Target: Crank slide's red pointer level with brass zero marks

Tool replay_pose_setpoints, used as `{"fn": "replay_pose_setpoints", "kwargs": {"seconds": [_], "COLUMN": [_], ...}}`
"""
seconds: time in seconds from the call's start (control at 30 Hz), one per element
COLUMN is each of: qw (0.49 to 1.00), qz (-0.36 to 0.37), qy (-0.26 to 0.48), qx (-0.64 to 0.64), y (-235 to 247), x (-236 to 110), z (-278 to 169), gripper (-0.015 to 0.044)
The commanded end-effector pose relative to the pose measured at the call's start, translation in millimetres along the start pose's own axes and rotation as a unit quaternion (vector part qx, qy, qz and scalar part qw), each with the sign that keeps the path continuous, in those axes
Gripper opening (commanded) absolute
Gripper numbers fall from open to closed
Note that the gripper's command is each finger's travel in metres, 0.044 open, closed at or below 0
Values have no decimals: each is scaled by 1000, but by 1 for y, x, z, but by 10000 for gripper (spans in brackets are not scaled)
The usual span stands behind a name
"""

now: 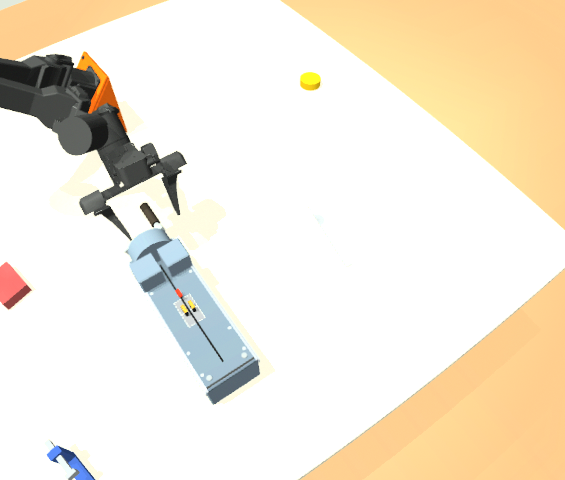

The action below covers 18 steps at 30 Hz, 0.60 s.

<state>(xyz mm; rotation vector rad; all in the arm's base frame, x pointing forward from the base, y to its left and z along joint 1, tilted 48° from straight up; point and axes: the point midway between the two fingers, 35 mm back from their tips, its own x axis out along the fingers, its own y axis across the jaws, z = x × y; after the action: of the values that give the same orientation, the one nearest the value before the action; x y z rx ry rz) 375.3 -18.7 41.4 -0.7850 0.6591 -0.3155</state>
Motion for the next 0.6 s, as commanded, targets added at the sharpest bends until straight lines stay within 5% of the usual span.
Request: {"fn": "replay_pose_setpoints", "kwargs": {"seconds": [0.0,0.17,0.57], "qw": [1000,1000,1000], "qz": [4,4,4], "qy": [0,0,0], "qx": [-5,-5,-5], "y": [2,2,2], "x": [3,6,6], "z": [-6,-10,-10], "gripper": [440,440,125]}}
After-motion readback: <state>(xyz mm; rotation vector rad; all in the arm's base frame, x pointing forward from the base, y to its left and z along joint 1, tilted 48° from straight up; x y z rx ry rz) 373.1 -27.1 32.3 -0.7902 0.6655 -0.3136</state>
